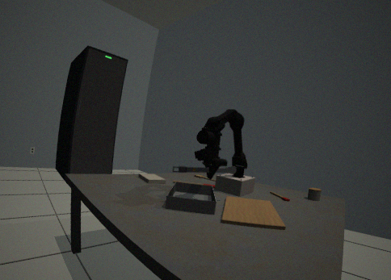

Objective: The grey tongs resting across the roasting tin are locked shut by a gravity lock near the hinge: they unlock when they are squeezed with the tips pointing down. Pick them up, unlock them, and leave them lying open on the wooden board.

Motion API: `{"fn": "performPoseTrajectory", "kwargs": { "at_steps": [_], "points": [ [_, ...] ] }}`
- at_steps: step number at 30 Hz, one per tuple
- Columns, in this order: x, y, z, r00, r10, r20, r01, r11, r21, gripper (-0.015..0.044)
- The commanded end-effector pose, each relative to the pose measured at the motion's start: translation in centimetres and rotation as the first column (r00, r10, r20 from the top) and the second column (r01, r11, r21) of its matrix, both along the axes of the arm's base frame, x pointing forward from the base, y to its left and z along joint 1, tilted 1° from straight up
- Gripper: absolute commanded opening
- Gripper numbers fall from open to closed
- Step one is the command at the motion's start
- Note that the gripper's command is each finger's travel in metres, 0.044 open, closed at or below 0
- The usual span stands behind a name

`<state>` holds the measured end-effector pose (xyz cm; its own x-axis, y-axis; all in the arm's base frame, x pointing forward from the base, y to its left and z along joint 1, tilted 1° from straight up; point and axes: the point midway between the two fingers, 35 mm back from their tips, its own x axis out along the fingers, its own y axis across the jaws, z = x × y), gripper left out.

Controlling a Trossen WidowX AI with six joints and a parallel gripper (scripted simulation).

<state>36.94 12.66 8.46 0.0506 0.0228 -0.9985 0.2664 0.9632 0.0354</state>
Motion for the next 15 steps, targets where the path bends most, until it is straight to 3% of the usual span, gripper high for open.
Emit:
{"fn": "performPoseTrajectory", "kwargs": {
  "at_steps": [1, 10, 15],
  "points": [
    [-0.9, 2.2, 0.2, 0.996, 0.094, 0.007, -0.094, 0.996, -0.003, -0.0150],
    [-3.6, 7.4, 0.1, 0.949, 0.315, 0.006, -0.315, 0.949, -0.011, -0.0150],
    [-4.0, 8.0, 0.1, 0.940, 0.342, 0.006, -0.342, 0.940, -0.012, -0.0150]
  ]
}}
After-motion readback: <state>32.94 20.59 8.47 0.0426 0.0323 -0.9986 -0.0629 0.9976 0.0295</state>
